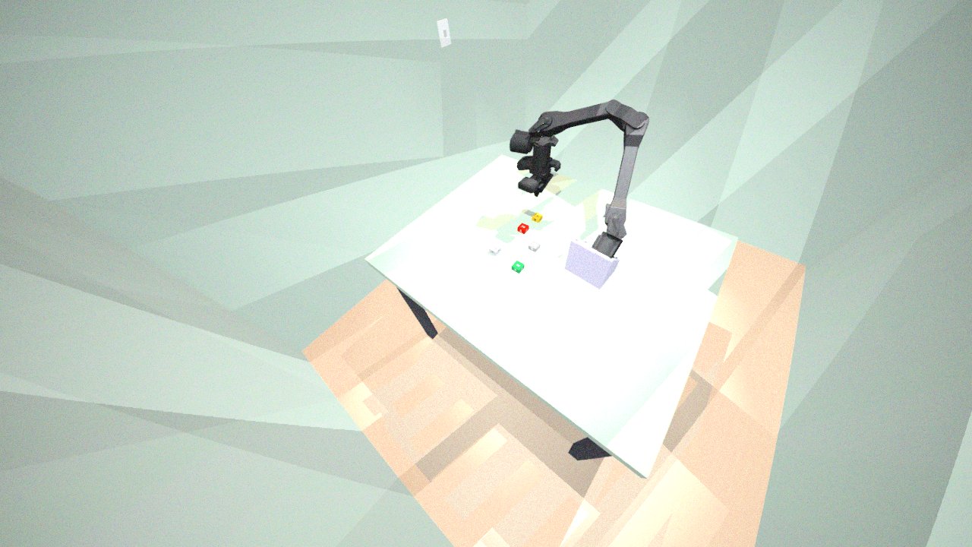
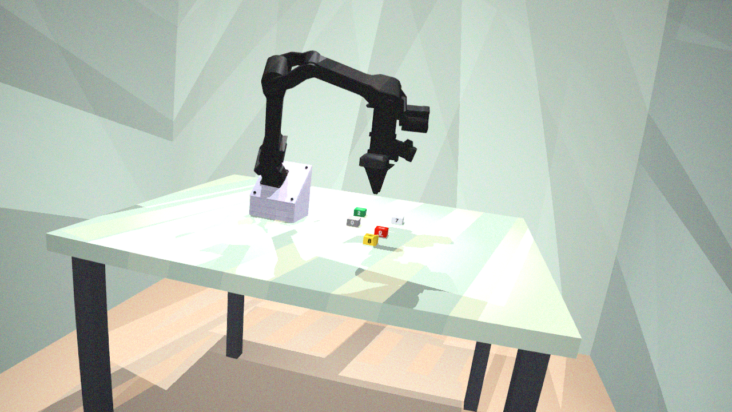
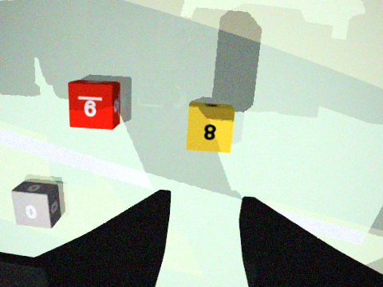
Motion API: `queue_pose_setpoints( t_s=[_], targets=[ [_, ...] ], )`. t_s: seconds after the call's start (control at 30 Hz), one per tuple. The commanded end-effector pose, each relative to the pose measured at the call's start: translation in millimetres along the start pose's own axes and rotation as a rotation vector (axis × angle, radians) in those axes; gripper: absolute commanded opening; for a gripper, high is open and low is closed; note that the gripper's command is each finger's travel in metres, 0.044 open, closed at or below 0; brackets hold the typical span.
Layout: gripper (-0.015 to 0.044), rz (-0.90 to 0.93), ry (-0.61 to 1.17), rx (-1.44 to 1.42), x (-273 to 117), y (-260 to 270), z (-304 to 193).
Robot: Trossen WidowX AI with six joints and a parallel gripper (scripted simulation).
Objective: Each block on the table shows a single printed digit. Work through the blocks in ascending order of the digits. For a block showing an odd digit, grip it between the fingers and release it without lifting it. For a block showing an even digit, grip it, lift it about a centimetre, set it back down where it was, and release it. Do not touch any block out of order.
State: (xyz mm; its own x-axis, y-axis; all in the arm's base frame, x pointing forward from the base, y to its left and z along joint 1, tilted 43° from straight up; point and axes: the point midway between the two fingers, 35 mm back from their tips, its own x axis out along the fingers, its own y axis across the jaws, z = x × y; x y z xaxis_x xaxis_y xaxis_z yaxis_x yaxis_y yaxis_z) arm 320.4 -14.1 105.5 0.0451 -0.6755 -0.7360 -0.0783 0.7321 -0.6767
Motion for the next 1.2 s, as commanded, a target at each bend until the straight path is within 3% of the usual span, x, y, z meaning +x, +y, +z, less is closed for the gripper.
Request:
queue_pose_setpoints(
  t_s=[0.0, 0.07, 0.27, 0.33, 0.5, 0.63, 1.17],
  targets=[
    [0.0120, 0.009, 0.002, -0.011, -0.2, 52.5, 14.9],
    [0.0120, 0.008, 0.002, -0.011, 0.0, 76.3, 19.2],
    [0.0120, 0.008, 0.002, -0.011, 0.0, 79.4, 19.6],
    [0.0172, 0.009, 0.002, -0.011, 10.6, 79.9, 20.8],
    [0.0304, 0.005, 0.001, -0.010, 78.5, 79.4, 19.7],
    [0.0400, 0.005, 0.002, -0.010, 81.0, 79.2, 19.3],
    [0.0400, 0.004, 0.001, -0.012, 102.1, 79.2, 19.6]
  ],
)
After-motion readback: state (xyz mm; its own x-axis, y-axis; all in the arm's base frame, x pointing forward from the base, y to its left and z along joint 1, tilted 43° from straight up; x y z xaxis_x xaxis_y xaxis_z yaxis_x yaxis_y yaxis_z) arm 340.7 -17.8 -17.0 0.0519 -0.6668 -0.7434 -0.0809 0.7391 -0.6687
